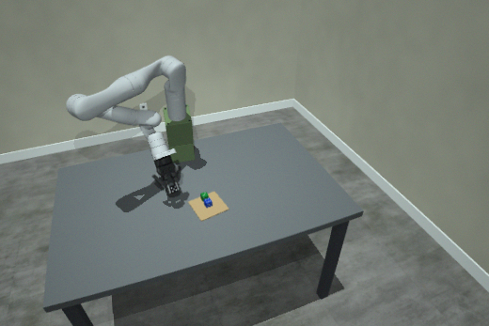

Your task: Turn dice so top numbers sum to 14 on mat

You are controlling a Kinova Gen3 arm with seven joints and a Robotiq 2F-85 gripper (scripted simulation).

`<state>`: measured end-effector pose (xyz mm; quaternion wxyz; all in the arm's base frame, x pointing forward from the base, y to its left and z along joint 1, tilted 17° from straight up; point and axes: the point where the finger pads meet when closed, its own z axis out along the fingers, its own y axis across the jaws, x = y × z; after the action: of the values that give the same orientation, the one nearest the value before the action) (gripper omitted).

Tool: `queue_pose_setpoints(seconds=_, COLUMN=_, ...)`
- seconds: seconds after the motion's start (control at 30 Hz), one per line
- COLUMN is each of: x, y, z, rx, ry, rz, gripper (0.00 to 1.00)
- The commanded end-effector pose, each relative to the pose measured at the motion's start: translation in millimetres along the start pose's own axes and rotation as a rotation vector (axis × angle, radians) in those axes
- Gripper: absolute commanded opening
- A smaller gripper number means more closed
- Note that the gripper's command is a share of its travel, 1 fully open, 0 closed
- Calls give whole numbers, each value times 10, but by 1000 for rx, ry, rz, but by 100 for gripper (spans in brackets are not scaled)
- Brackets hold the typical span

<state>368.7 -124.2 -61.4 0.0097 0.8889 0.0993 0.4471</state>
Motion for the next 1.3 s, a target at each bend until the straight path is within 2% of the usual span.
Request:
queue_pose_setpoints(seconds=0.0, x=-160, y=-4, z=-3, rx=-6, ry=-4, rz=42, gripper=26)
queue_pose_setpoints(seconds=0.5, x=-162, y=2, z=-4, rx=-14, ry=262, rz=43, gripper=26)
queue_pose_setpoints(seconds=0.57, x=-162, y=2, z=-4, rx=-14, ry=262, rz=43, gripper=26)
queue_pose_setpoints(seconds=0.97, x=-166, y=6, z=-6, rx=-18, ry=394, rz=42, gripper=26)
queue_pose_setpoints(seconds=1.27, x=-173, y=-3, z=-10, rx=-17, ry=429, rz=40, gripper=26)
